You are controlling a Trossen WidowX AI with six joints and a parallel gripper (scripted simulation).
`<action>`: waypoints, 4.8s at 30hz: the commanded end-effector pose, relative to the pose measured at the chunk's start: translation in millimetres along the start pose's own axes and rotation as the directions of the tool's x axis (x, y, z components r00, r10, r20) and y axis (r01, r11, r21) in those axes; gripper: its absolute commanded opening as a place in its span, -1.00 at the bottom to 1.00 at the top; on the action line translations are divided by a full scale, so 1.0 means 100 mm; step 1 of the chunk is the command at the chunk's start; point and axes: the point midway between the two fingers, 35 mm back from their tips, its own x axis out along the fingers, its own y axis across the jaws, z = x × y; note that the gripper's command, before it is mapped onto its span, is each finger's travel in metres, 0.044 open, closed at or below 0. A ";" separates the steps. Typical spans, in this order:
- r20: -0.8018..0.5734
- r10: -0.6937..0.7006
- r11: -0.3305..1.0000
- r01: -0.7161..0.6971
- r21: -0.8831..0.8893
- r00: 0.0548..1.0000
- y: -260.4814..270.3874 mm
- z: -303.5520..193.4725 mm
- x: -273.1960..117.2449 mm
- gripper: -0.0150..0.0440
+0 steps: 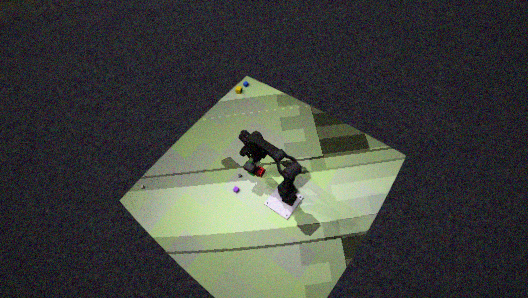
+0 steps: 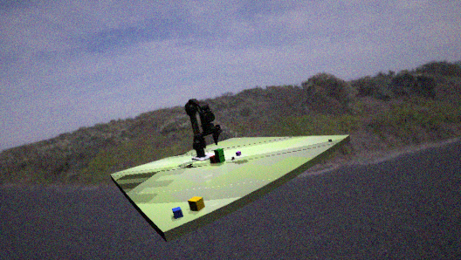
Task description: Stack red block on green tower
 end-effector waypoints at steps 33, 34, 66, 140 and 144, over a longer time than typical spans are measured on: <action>-0.023 0.003 1.000 -0.003 0.006 1.000 0.02 -0.07 0.82 1.00; -0.023 0.004 1.000 -0.003 0.006 1.000 0.02 -0.08 0.83 1.00; -0.023 0.004 1.000 -0.003 0.006 1.000 0.03 -0.09 0.93 0.29; -0.019 0.005 1.000 -0.005 0.006 1.000 0.18 0.39 0.03 -0.49; -0.019 0.005 1.000 -0.005 0.006 1.000 0.18 0.38 0.10 -0.49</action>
